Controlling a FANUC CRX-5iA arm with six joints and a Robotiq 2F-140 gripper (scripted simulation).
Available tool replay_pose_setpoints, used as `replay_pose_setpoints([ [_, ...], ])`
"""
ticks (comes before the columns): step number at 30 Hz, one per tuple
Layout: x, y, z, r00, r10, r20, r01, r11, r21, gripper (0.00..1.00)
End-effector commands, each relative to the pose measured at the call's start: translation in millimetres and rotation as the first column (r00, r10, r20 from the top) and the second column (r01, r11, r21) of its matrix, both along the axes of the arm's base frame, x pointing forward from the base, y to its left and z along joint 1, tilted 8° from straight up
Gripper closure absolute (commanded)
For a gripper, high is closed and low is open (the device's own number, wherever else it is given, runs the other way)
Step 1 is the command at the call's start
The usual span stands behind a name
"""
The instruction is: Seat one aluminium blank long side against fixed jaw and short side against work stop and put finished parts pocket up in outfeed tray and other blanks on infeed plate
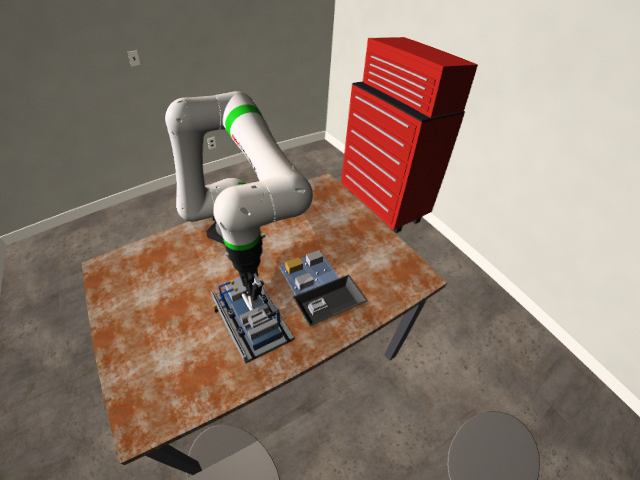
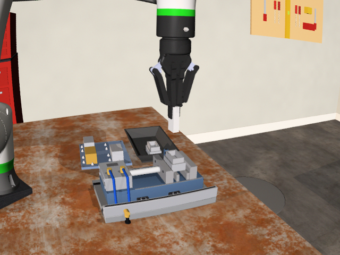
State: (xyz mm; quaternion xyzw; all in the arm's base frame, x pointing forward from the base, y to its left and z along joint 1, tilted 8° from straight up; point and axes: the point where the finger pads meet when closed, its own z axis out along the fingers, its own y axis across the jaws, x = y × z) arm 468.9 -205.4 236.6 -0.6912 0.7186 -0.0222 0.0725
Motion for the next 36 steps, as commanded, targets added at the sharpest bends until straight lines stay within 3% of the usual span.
replay_pose_setpoints([
  [1,4.1,-0.1,0.5,0.996,-0.093,-0.011,0.093,0.996,0.005,1.0],
  [5,5.2,-0.1,0.6,0.993,-0.115,-0.012,0.115,0.993,0.007,1.0],
  [6,5.2,-0.1,0.6,0.993,-0.115,-0.012,0.115,0.993,0.007,0.6],
  [36,5.2,-0.1,0.6,0.993,-0.115,-0.012,0.115,0.993,0.007,0.6],
])
